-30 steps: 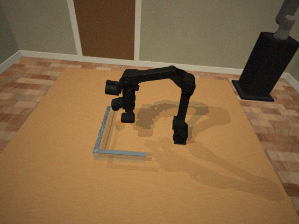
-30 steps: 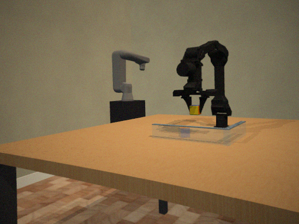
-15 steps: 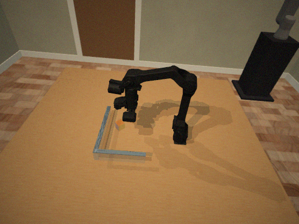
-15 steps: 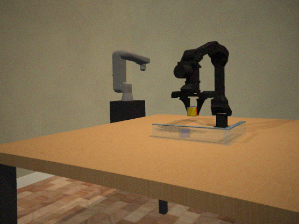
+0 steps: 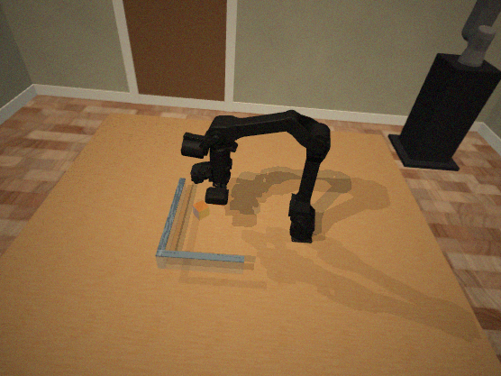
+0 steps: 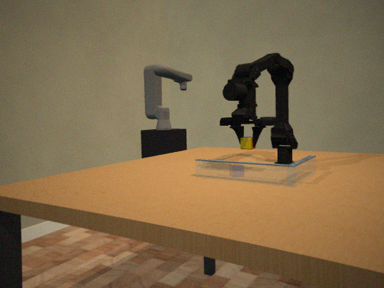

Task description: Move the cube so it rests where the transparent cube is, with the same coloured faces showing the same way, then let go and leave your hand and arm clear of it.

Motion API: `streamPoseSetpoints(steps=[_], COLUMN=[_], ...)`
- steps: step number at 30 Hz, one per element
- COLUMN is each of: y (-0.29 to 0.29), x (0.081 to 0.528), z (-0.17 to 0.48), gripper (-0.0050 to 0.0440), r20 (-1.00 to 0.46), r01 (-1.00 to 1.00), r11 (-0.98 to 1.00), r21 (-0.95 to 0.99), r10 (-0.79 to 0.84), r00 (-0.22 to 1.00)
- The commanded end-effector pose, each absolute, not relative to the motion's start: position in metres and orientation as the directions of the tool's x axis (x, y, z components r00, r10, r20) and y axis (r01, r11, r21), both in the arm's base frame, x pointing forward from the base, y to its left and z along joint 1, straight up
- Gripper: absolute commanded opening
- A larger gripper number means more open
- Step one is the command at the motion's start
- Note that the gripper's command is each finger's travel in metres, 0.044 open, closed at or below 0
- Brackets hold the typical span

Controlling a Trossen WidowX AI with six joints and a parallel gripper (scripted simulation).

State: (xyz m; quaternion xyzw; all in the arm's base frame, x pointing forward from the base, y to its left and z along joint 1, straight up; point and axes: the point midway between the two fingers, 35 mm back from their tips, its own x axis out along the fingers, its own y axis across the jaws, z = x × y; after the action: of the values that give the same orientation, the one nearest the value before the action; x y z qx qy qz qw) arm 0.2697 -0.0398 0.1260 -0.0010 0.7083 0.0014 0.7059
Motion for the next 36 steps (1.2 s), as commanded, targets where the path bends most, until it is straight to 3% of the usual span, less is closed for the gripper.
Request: streamPoseSetpoints(steps=[1,8,18,36], y=[-0.04,-0.04,-0.041,-0.041], x=[0.272,0.273,0.273,0.273], z=[0.132,0.127,0.064,0.053], gripper=[0.0,0.0,0.0,0.0], r20=[-1.0,-1.0,-1.0,-1.0], r01=[0.0,0.0,0.0,0.0], r11=[1.0,1.0,1.0,1.0], r21=[-0.004,-0.004,-0.004,-0.004], r10=[-0.004,-0.004,-0.004,-0.004], r00=[0.024,0.024,0.024,0.024])
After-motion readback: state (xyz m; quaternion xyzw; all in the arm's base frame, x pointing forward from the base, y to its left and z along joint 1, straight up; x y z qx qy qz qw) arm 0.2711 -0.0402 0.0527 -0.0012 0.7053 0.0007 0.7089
